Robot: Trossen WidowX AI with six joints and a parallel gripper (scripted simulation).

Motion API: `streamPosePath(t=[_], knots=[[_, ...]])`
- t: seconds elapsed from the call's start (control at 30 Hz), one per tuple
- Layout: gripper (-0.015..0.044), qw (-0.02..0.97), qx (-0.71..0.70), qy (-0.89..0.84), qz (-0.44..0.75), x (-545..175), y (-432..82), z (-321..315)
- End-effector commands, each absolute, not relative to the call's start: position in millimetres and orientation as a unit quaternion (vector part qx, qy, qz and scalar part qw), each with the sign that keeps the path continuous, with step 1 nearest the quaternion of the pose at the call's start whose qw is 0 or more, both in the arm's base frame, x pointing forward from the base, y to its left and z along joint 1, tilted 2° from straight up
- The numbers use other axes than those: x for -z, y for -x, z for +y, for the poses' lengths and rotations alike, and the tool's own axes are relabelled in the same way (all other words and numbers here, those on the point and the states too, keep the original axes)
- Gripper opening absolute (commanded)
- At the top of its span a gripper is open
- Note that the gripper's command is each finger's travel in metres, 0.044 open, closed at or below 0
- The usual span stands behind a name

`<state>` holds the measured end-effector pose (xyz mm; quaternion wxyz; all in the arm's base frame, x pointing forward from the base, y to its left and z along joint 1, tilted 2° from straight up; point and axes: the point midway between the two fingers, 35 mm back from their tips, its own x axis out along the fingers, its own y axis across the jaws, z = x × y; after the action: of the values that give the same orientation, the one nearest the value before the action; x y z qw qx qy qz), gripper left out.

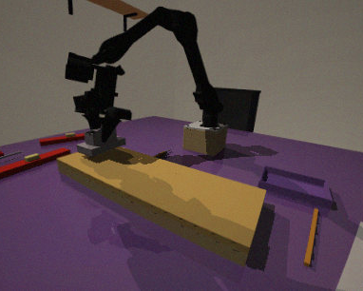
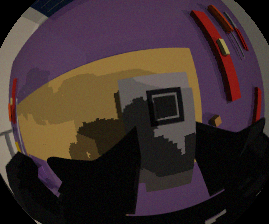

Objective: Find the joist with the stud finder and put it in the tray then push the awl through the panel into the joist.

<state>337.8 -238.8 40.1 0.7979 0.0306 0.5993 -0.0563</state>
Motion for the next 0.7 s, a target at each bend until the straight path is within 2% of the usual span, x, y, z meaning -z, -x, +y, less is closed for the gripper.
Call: streamPosePath(t=[0.0,0.23,0.47,0.67], knots=[[0.0000,0.807,0.063,-0.021,0.587,-78,-341,-243],[0.0000,0.807,0.062,-0.021,0.587,-121,-336,-240],[0.0000,0.807,0.055,-0.016,0.588,-122,-339,-234],[0.0000,0.808,0.018,0.011,0.589,-119,-357,-199]])
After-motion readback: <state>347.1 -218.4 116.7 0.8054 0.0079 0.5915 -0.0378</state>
